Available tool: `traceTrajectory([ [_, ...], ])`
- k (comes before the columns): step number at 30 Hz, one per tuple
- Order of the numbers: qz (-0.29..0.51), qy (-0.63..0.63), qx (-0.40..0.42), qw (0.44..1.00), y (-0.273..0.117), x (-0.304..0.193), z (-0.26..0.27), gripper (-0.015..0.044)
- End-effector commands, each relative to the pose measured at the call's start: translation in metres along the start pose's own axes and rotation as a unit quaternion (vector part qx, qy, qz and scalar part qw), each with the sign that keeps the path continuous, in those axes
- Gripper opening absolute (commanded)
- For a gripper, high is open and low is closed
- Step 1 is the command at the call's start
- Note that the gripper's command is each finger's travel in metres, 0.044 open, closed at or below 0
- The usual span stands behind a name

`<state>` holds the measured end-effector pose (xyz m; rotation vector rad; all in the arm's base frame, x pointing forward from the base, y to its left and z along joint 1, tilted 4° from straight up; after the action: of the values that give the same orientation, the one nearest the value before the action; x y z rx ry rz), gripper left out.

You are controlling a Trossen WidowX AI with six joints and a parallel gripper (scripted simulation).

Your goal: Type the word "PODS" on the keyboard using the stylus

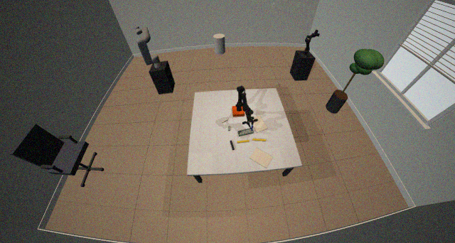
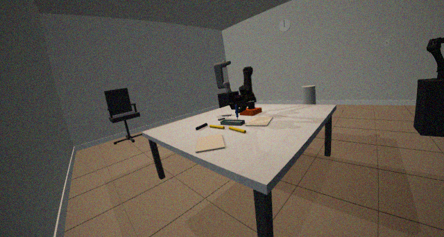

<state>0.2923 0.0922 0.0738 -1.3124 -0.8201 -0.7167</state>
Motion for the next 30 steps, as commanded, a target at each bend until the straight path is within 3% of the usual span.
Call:
traceTrajectory([
  [1, 0.001, 0.003, -0.003, 1.000, -0.0002, -0.0020, -0.0010, 0.0026],
  [4, 0.001, 0.003, -0.003, 1.000, 0.0013, -0.0035, -0.0021, 0.0081],
  [30, 0.001, 0.003, -0.003, 1.000, 0.0008, -0.0049, -0.0021, 0.0081],
])
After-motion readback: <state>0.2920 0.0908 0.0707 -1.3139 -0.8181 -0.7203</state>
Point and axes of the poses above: the point midway between the two fingers, 35 mm back from their tips, its own y axis out along the fingers, its own z axis across the jaws, x = y × z, the point moved 5 cm from there along -y, back along the fingers, and after that the axes turned 4 degrees about y, right-handed, at the moved point
